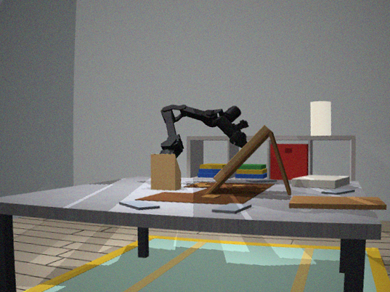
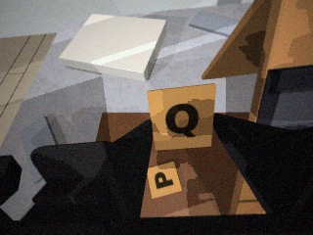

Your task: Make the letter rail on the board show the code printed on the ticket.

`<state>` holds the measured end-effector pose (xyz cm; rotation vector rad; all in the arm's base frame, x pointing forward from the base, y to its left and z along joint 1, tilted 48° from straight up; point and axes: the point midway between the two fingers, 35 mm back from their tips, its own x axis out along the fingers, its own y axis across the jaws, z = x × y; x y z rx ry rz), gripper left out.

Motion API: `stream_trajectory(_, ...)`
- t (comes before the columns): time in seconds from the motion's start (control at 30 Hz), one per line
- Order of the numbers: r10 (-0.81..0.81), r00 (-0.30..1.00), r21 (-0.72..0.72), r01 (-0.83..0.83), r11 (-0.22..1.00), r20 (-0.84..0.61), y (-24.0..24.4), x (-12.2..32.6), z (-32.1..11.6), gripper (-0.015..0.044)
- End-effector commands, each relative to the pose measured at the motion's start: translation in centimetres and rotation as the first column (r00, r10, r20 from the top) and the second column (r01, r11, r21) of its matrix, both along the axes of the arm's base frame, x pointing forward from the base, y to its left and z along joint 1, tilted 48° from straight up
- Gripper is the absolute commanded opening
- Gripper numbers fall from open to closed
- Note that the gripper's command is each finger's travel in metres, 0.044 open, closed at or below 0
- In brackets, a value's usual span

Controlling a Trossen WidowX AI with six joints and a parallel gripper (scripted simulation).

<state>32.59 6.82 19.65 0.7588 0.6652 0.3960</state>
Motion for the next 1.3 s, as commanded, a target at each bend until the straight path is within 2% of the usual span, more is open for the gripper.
stream_trajectory(0.0,0.006,1.000,0.000,-0.006,1.000,0.002,-0.1,0.0,-0.2,0.0000)
stream_trajectory(1.27,0.006,1.000,-0.001,-0.006,1.000,0.001,-1.4,0.2,-1.6,0.0000)
